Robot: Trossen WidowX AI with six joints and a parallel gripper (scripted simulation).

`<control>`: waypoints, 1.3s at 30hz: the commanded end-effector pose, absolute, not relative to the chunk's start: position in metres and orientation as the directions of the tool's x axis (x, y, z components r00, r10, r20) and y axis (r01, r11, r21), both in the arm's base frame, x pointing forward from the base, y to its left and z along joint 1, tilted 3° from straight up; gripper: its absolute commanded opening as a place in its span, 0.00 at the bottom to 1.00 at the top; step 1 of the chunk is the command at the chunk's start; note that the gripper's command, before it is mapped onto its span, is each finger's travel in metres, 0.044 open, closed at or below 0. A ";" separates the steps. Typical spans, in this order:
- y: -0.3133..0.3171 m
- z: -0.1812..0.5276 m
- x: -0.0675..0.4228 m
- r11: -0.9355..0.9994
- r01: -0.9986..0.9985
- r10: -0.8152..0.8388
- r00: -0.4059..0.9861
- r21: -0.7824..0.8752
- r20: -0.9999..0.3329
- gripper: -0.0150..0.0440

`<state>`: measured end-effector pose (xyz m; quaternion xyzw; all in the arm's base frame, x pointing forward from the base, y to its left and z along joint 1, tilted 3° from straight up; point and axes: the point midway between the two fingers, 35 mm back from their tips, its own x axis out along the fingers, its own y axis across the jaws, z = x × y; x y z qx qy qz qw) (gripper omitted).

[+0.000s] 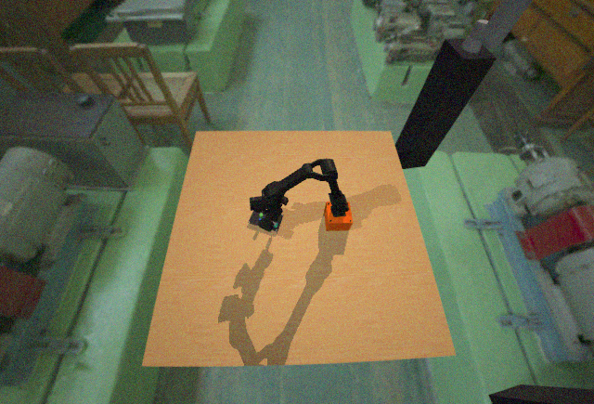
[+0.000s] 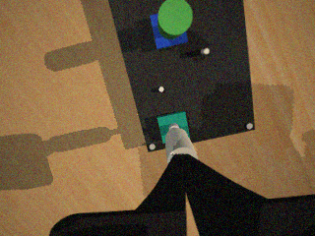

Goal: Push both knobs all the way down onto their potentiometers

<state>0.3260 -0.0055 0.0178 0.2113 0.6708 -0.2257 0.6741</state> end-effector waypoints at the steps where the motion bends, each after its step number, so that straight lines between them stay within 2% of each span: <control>1: -0.006 0.010 0.326 0.807 0.590 -0.024 -0.010 -0.025 -1.000 0.25; 39: -0.007 -0.002 0.326 0.807 0.590 -0.024 -0.010 -0.025 -1.000 0.25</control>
